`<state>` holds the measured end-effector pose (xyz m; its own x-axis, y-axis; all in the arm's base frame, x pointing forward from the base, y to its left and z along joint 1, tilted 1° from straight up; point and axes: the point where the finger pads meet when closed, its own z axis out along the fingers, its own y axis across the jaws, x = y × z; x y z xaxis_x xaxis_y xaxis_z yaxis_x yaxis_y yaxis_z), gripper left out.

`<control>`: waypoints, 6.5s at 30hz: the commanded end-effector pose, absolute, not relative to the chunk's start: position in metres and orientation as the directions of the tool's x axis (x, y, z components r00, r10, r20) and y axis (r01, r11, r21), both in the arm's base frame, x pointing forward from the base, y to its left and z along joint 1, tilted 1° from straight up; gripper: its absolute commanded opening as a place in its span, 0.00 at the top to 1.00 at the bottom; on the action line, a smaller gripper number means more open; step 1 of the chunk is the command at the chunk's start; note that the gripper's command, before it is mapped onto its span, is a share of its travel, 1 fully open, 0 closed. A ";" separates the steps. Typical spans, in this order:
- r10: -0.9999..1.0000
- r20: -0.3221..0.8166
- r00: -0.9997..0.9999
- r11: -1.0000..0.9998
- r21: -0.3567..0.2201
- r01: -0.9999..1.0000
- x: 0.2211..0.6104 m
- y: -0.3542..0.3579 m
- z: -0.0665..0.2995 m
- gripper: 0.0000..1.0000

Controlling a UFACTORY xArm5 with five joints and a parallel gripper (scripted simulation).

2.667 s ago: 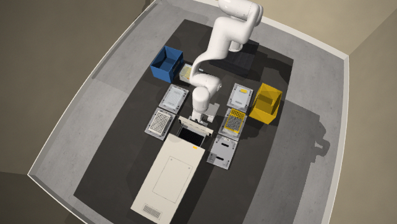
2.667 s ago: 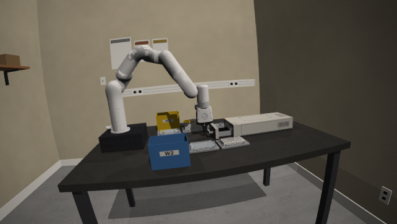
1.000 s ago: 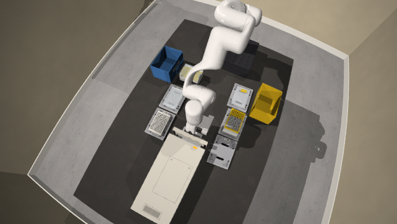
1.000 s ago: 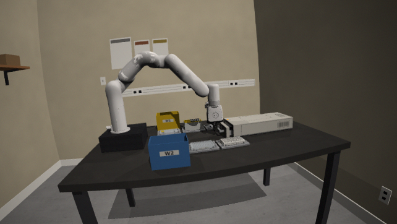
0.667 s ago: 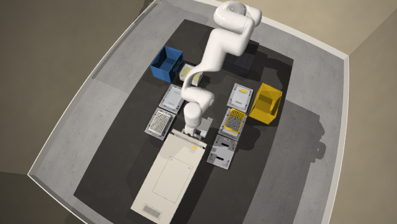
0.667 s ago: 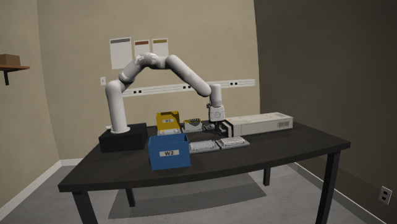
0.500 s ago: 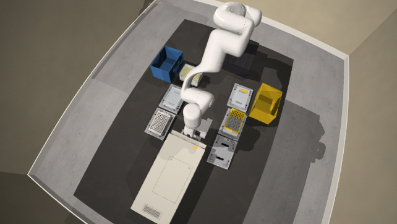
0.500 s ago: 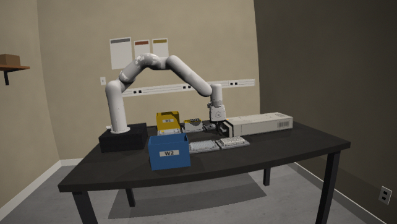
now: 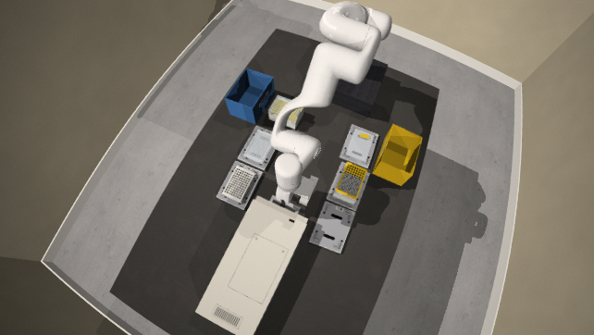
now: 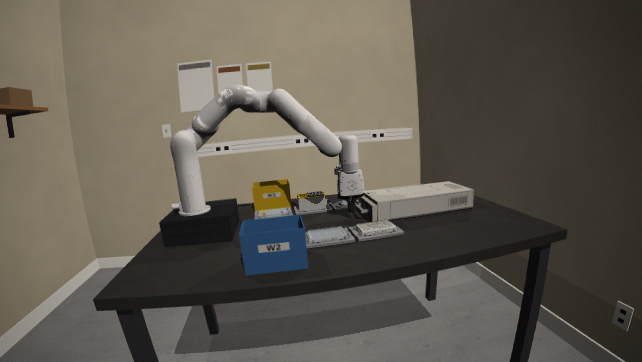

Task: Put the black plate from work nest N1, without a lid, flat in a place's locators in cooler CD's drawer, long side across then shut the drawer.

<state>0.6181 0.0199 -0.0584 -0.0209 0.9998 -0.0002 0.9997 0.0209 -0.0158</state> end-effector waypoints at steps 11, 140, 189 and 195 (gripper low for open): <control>1.000 0.000 -0.021 0.021 -0.010 1.000 0.599 0.020 -0.056 1.00; 0.902 -0.005 0.431 -0.431 -0.009 0.902 0.521 0.016 0.094 0.00; 0.024 -0.011 1.000 -1.000 0.000 0.024 0.430 0.010 0.158 0.00; 0.024 -0.011 1.000 -1.000 0.000 0.024 0.430 0.010 0.158 0.00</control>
